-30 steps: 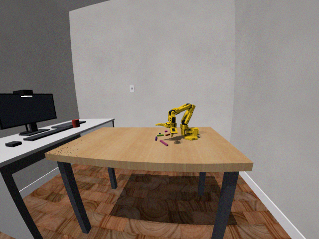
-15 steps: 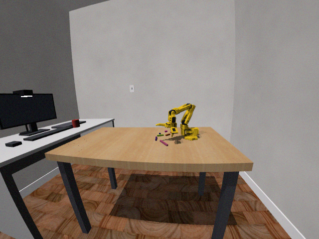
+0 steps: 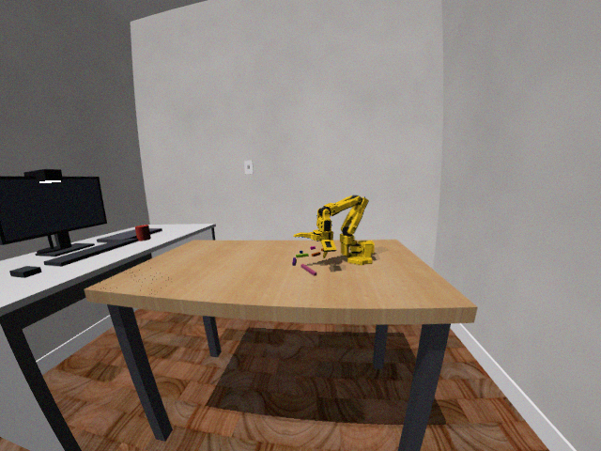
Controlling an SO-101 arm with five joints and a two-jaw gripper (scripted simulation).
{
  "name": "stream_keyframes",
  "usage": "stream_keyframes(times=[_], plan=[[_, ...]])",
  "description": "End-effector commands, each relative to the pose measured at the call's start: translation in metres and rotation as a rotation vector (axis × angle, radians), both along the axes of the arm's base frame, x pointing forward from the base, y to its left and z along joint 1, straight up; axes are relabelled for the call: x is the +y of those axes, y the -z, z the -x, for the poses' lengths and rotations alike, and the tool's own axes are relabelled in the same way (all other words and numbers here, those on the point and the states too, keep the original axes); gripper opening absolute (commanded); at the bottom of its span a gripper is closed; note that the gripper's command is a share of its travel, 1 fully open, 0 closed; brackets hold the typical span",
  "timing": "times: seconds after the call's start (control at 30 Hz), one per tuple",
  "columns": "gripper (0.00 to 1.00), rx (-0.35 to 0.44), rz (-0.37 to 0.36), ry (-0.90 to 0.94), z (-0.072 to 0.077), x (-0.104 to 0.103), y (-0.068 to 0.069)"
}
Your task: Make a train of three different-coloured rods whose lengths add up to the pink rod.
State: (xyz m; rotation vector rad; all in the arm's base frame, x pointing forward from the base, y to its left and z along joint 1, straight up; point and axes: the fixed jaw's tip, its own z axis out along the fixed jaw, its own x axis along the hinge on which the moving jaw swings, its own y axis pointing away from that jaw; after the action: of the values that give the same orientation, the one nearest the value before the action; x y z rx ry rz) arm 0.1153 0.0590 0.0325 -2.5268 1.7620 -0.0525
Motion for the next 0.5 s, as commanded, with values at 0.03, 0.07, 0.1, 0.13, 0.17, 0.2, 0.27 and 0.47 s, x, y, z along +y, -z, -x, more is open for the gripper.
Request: stream_keyframes(times=[0.03,0.07,0.1,0.13,0.17,0.2,0.27,0.47], plan=[[1.0,-0.031,-0.017,-0.008,-0.0047,0.0025,-0.0052],[1.0,-0.035,-0.018,-0.01,-0.0053,0.0028,-0.0059],[1.0,-0.039,-0.02,-0.012,-0.0058,0.0031,-0.0066],[1.0,-0.043,-0.022,-0.014,-0.0064,0.0033,-0.0073],[1.0,-0.046,-0.023,-0.016,-0.007,0.0036,-0.008],[1.0,-0.05,-0.025,-0.018,-0.0075,0.0039,-0.0088],[1.0,-0.058,-0.028,-0.022,-0.0086,0.0044,-0.0102],[1.0,-0.073,-0.035,-0.03,-0.0108,0.0054,-0.0132]])
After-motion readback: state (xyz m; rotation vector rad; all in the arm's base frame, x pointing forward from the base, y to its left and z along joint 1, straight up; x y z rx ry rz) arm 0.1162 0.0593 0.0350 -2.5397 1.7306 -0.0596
